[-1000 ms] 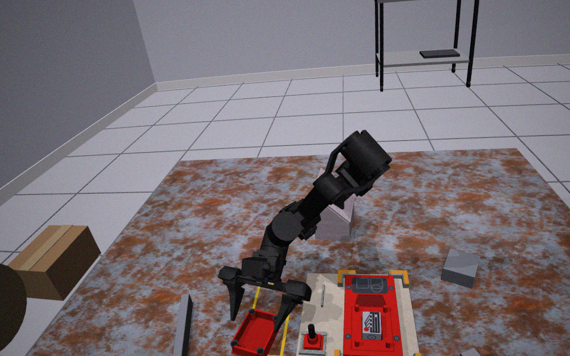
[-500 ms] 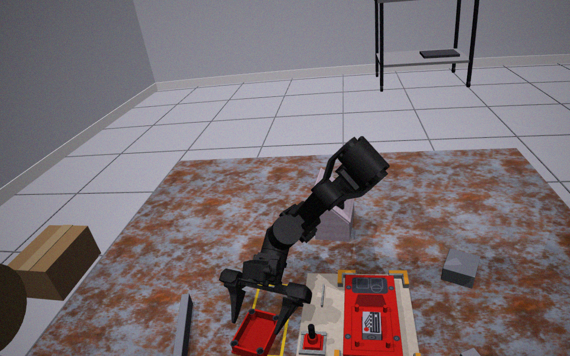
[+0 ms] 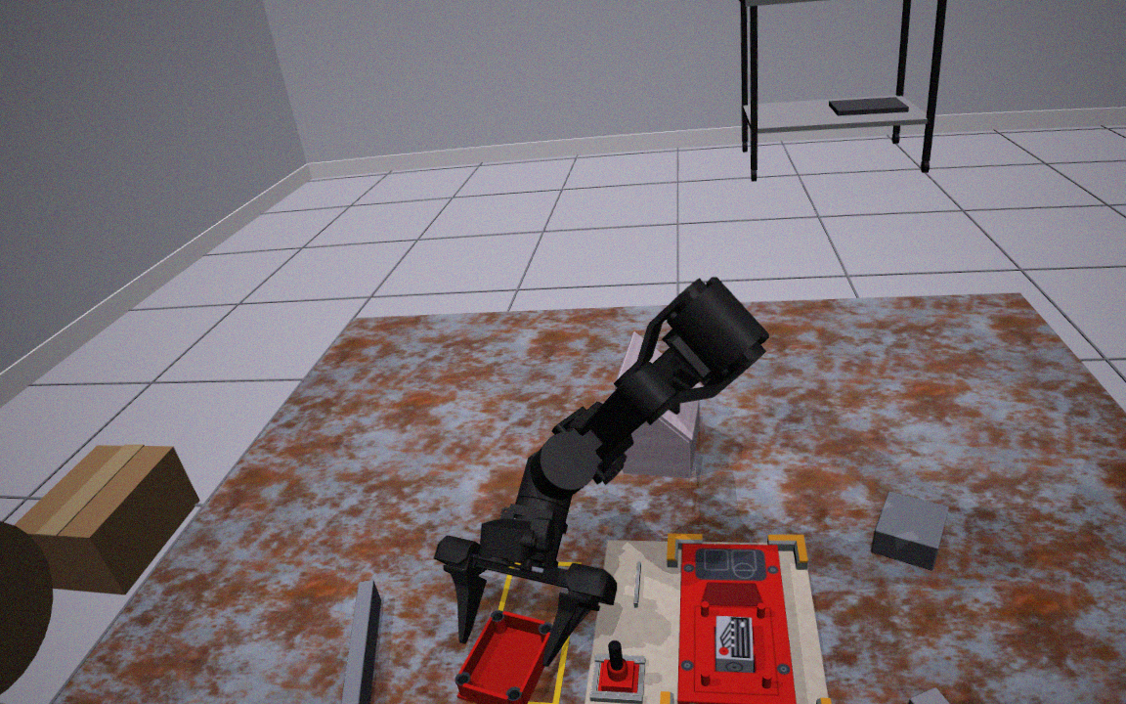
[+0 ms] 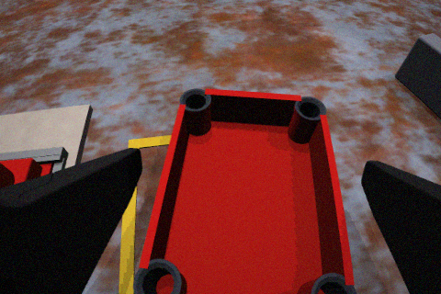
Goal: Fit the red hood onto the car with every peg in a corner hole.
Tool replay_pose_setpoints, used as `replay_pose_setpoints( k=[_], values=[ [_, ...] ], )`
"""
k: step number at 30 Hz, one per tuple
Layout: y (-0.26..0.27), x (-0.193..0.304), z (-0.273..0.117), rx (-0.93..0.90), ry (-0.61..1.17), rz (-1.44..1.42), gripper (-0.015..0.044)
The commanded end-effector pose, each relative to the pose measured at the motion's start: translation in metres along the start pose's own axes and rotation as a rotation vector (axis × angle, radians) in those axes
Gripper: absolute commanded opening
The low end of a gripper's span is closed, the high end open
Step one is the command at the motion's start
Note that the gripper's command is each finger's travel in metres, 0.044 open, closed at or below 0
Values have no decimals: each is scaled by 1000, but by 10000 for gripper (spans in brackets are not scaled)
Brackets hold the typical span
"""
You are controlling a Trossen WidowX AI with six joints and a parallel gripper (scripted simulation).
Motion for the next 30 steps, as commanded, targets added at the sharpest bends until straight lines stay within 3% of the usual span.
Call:
replay_pose_setpoints(
  k=[1, 24, 28, 30],
  values=[
    [0, 1, 2, 1, -1, 0, 440],
    [0, 9, 8, 7, 16, 0, 440],
    [0, 9, 6, 6, 18, 0, 335],
    [0, 9, 6, 6, 18, 0, 322]
  ],
)
Point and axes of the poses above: the point midway between the two fingers, 35 mm back from their tips, its own z axis out along the fingers, its own y axis across the jaws, x = y × z, the point moved 4 cm from there along -z, back along the fingers, and after that the axes turned 5 degrees about z, right-handed, at the moved point
